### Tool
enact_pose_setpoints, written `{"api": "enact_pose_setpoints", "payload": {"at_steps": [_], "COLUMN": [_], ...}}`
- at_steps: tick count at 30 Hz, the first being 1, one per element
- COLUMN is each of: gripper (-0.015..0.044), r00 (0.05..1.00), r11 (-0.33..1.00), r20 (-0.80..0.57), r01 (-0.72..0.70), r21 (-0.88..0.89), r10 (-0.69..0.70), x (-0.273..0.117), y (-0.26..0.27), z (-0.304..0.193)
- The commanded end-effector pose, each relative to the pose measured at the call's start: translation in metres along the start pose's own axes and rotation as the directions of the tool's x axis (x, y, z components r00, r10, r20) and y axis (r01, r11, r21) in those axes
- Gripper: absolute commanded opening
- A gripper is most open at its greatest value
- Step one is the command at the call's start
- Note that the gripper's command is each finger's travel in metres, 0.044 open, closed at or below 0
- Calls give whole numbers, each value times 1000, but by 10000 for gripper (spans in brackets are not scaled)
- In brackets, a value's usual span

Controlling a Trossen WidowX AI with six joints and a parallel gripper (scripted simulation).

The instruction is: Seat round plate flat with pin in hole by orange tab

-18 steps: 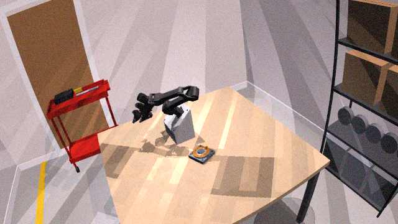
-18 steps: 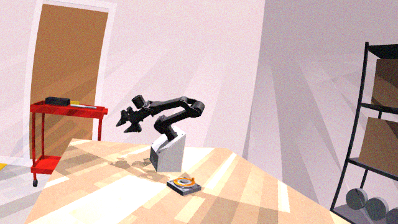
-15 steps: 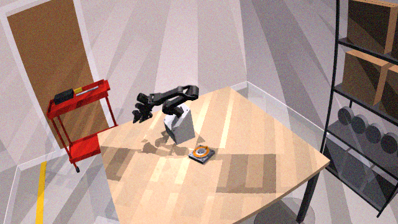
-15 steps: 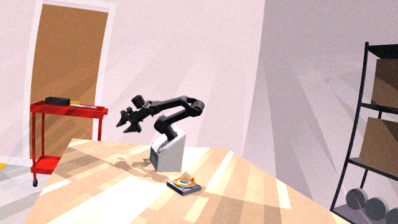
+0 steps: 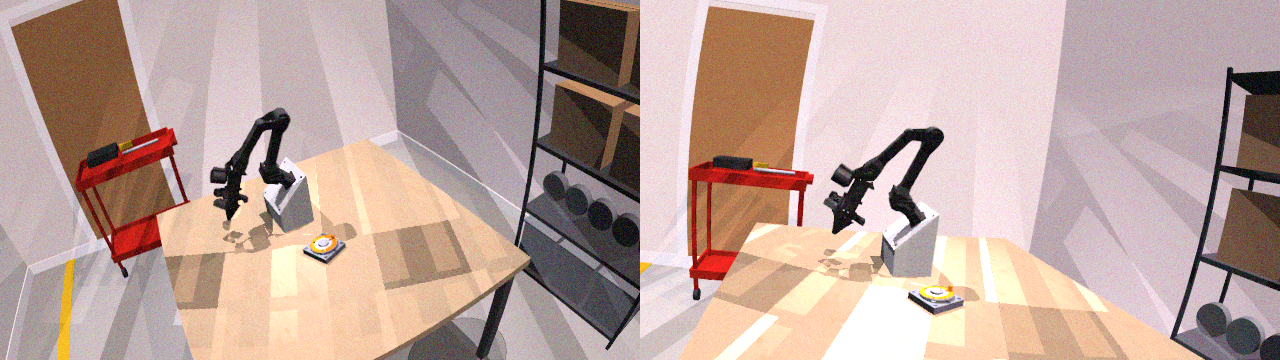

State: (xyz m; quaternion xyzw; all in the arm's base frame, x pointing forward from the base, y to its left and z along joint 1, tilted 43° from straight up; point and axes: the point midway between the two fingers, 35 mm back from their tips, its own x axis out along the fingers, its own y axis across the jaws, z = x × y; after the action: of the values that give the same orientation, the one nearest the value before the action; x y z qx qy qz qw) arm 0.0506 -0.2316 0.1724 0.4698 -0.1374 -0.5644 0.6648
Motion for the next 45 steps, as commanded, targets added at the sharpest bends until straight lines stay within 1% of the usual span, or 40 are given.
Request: {"api": "enact_pose_setpoints", "payload": {"at_steps": [1,6,9,14,17,22,25,30,32,35,38,40,41,45], "gripper": [0,0,0,0,0,0,0,0,0,0,0,0,0,0], "r00": [995,952,933,854,831,757,736,691,690,696,722,729,739,803], "r11": [998,977,964,891,855,694,639,413,374,196,-8,-51,-105,-373], "r20": [-90,-272,-318,-437,-463,-503,-503,-463,-451,-396,-331,-318,-302,-231], "r01": [40,86,89,65,29,-92,-125,-254,-273,-352,-423,-435,-448,-483], "r21": [-47,-197,-250,-450,-518,-714,-759,-875,-886,-915,-906,-899,-888,-792], "r10": [-44,-139,-169,-283,-309,-417,-453,-555,-566,-599,-608,-606,-602,-550], "x": [12,32,36,43,43,36,31,9,5,-9,-27,-30,-35,-60], "y": [3,9,11,15,18,18,14,-1,-3,-14,-28,-31,-35,-57], "z": [-17,-64,-79,-133,-150,-207,-224,-277,-284,-311,-338,-343,-349,-375]}}
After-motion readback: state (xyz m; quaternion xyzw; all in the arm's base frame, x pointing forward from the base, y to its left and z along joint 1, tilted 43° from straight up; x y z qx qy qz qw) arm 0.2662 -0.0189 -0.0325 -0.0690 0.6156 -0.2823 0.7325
